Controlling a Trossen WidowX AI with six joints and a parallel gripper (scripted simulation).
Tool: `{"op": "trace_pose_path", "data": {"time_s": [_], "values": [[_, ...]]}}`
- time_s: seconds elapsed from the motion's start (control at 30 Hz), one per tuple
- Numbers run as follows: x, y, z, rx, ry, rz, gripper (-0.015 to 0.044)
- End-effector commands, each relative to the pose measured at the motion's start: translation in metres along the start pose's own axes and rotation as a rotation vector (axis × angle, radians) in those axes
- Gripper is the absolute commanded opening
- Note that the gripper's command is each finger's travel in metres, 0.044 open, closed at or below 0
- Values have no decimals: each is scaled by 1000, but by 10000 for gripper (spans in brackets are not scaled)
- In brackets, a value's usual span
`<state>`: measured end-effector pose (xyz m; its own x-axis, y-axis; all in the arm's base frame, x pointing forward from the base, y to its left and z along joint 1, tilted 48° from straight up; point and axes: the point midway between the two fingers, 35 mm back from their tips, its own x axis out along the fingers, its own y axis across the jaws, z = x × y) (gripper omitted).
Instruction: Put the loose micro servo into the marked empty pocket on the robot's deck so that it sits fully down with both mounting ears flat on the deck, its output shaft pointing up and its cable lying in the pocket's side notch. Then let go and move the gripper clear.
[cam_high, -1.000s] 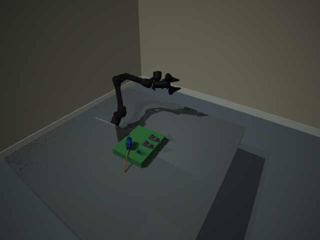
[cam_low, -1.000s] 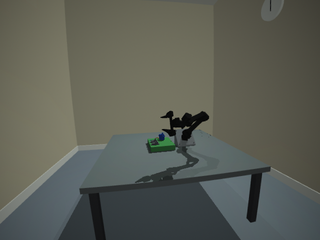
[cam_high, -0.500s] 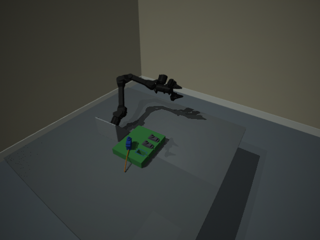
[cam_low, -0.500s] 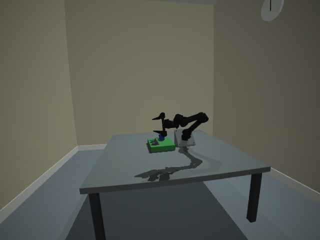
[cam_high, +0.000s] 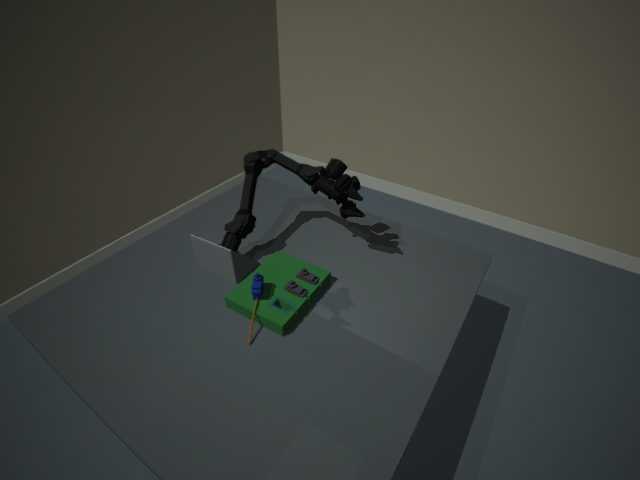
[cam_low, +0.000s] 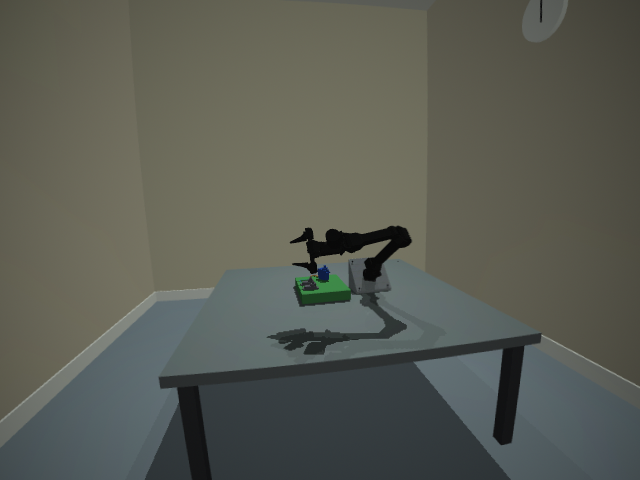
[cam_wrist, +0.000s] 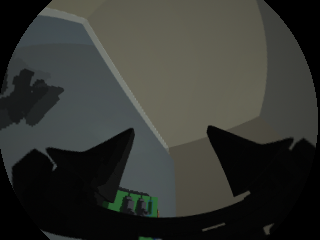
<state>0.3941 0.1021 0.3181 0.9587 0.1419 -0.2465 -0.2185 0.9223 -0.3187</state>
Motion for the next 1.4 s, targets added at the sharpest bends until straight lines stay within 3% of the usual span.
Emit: {"op": "trace_pose_path", "data": {"time_s": [0.0, 0.67, 1.37], "values": [[13, -4, -23, 25, 80, 9, 440], [50, -32, -150, 159, 516, 79, 440], [32, -51, -284, 523, 1005, 159, 440]]}}
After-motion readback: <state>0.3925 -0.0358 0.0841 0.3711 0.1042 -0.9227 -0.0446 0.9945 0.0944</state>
